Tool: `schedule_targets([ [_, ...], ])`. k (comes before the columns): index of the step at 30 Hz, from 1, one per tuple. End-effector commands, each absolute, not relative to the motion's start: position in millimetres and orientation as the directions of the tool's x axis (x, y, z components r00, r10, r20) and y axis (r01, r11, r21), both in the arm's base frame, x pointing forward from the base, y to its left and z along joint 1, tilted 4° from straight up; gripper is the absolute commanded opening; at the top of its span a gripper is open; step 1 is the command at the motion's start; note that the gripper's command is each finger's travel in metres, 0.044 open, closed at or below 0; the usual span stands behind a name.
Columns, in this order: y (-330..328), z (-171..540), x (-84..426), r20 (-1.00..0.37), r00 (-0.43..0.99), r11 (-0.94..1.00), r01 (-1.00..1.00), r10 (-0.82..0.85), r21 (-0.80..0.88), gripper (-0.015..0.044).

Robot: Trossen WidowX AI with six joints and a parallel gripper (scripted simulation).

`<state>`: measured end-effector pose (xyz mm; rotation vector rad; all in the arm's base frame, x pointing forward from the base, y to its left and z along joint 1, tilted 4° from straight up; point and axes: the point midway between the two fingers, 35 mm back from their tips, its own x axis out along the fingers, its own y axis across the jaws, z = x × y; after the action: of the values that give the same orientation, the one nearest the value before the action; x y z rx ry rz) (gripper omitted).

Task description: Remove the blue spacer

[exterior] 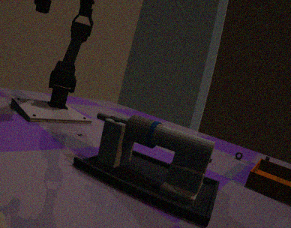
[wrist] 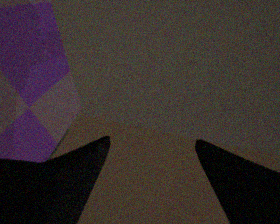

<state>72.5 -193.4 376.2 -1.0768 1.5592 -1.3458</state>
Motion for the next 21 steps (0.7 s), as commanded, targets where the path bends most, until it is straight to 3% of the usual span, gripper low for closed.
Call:
schedule_targets([
  [1,-194,375,74,-0.042,-0.315,0.072,-0.086,-0.948,-0.994,0.0426],
  [7,-207,335,135,-0.191,-0.061,0.152,0.393,-0.98,-0.907,0.044],
  [12,-205,295,188,-0.339,0.167,0.346,0.735,-0.926,-0.583,0.044],
  [21,-189,249,241,-0.499,0.395,0.465,0.885,-0.772,-0.018,0.044],
])
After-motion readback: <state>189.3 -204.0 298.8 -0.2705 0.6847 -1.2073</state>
